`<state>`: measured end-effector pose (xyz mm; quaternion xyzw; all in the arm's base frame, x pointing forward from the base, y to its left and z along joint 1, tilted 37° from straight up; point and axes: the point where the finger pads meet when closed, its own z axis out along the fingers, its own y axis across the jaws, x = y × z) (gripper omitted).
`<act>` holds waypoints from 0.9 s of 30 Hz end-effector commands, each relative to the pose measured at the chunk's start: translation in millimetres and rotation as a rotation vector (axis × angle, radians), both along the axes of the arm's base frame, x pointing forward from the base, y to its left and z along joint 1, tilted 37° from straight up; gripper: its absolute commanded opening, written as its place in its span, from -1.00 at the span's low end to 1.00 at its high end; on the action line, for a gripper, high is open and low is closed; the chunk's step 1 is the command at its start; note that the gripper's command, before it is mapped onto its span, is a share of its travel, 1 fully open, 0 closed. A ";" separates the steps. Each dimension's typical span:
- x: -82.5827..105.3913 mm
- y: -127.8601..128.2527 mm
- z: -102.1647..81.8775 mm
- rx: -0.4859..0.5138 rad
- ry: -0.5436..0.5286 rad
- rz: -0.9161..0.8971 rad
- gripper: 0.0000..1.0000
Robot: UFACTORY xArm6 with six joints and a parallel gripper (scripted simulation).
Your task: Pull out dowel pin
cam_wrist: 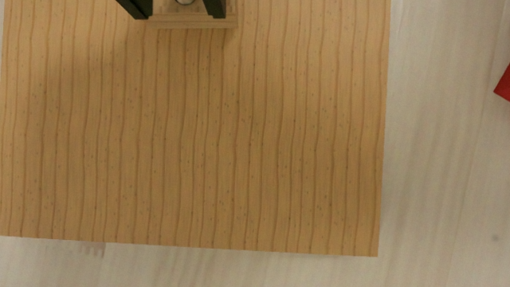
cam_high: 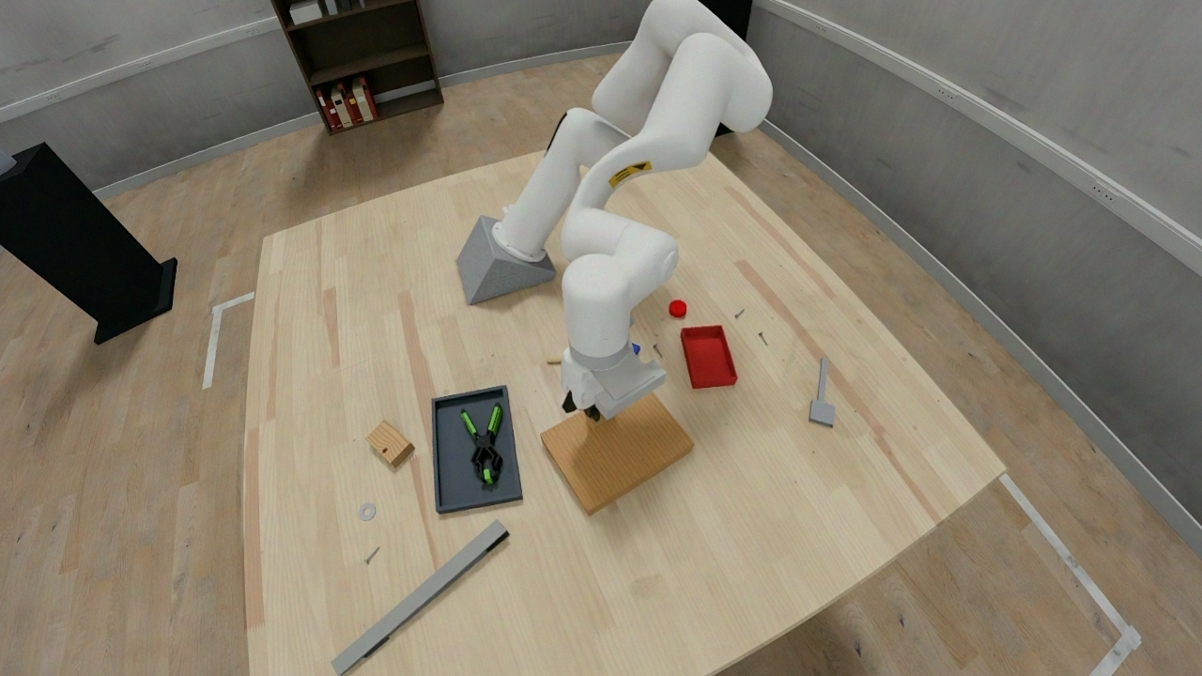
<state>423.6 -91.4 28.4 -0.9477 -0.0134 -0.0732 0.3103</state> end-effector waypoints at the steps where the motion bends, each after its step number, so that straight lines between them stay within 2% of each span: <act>1: 1.7 1.0 -1.9 -0.002 -0.003 -0.001 -0.44; 27: 2.3 3.5 -5.4 -0.002 -0.003 -0.002 -0.44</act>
